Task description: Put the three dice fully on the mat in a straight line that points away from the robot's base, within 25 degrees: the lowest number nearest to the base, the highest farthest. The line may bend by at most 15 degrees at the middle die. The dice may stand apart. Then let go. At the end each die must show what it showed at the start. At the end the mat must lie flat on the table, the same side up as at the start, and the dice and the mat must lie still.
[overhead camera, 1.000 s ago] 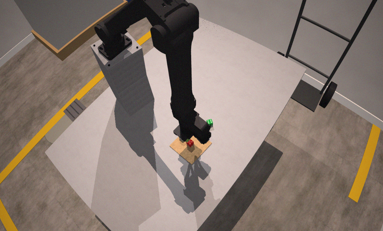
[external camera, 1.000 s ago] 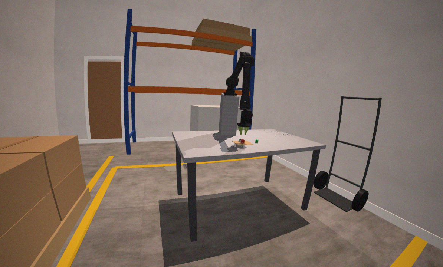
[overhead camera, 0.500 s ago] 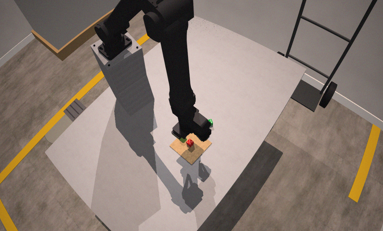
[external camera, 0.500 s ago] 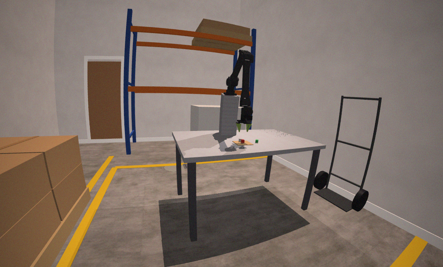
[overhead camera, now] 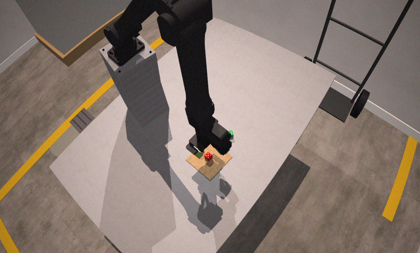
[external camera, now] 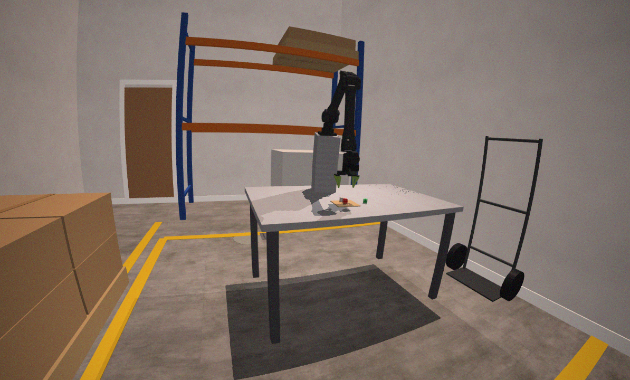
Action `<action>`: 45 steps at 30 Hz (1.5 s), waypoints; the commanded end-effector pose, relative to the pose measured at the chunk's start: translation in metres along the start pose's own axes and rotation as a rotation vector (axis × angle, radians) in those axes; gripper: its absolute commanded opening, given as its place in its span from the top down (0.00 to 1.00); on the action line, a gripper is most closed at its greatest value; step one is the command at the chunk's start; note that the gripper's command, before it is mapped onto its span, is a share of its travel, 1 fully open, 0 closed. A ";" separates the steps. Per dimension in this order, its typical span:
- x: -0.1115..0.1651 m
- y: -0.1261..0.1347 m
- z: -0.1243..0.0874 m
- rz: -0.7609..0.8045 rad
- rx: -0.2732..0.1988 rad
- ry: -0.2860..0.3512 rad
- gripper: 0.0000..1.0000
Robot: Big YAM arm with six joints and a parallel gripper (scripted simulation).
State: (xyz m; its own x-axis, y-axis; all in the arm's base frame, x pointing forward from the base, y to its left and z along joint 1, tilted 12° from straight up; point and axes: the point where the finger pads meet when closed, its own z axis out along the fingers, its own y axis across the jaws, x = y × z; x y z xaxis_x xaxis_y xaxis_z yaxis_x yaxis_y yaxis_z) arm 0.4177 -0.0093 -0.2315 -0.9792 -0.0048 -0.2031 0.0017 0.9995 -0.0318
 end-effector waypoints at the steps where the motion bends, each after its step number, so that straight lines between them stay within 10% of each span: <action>1: 0.002 0.004 0.003 -0.001 -0.002 0.007 0.00; 25: -0.001 0.141 0.014 0.564 0.007 0.007 0.00; 30: 0.000 0.134 0.016 0.603 0.011 0.007 0.00; 31: 0.000 0.134 0.016 0.603 0.011 0.007 0.61; 45: 0.002 0.140 0.015 0.588 0.006 0.007 0.61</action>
State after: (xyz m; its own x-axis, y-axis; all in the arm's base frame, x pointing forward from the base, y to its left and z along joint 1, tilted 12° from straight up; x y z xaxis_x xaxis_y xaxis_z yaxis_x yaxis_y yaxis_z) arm 0.4249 0.1309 -0.2455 -0.8165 0.5458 -0.1881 0.5391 0.8375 0.0897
